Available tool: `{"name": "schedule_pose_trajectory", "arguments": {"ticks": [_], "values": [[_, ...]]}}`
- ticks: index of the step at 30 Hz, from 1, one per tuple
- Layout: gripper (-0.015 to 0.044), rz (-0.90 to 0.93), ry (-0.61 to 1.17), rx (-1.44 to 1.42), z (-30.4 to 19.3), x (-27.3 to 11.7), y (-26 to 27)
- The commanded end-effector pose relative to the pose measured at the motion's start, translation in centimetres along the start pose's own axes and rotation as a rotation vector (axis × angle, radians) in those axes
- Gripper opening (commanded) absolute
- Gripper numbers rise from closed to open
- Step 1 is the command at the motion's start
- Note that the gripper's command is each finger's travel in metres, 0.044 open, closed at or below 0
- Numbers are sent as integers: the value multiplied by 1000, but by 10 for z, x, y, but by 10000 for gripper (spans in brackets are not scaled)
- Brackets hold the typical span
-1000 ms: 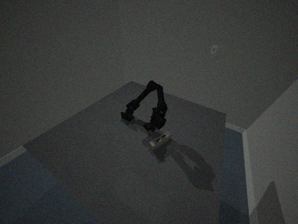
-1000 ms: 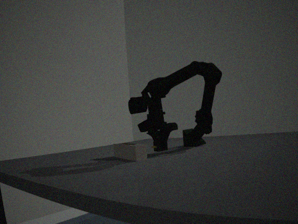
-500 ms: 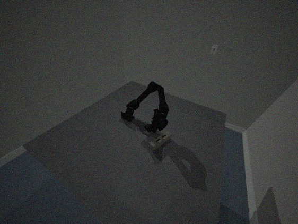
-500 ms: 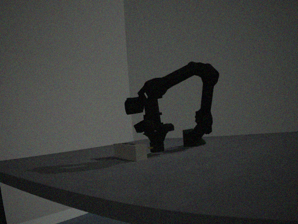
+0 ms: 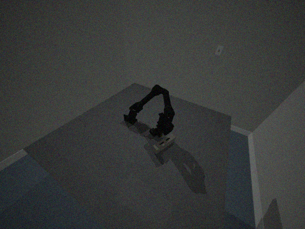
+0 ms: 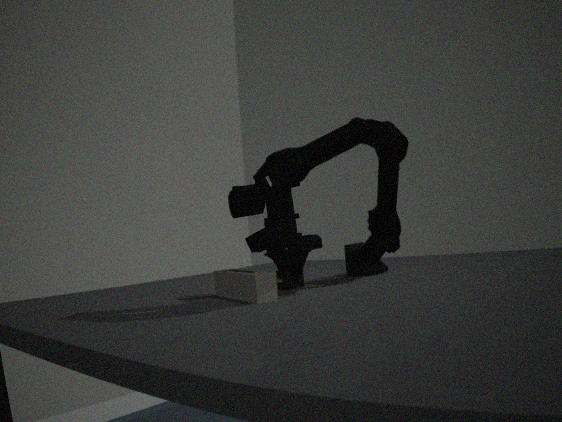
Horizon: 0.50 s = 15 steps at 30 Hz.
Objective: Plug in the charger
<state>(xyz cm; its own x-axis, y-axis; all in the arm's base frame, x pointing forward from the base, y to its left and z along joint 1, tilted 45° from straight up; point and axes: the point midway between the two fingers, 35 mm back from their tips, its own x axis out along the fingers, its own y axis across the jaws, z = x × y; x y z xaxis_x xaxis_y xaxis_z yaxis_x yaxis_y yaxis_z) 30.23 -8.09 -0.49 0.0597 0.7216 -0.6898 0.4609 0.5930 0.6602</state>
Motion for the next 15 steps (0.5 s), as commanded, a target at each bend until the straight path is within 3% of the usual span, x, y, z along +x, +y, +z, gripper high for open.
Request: {"name": "schedule_pose_trajectory", "arguments": {"ticks": [1,15], "values": [[0,3,-8,6,6,-2,1],[0,5,-7,17,20,0,2]]}}
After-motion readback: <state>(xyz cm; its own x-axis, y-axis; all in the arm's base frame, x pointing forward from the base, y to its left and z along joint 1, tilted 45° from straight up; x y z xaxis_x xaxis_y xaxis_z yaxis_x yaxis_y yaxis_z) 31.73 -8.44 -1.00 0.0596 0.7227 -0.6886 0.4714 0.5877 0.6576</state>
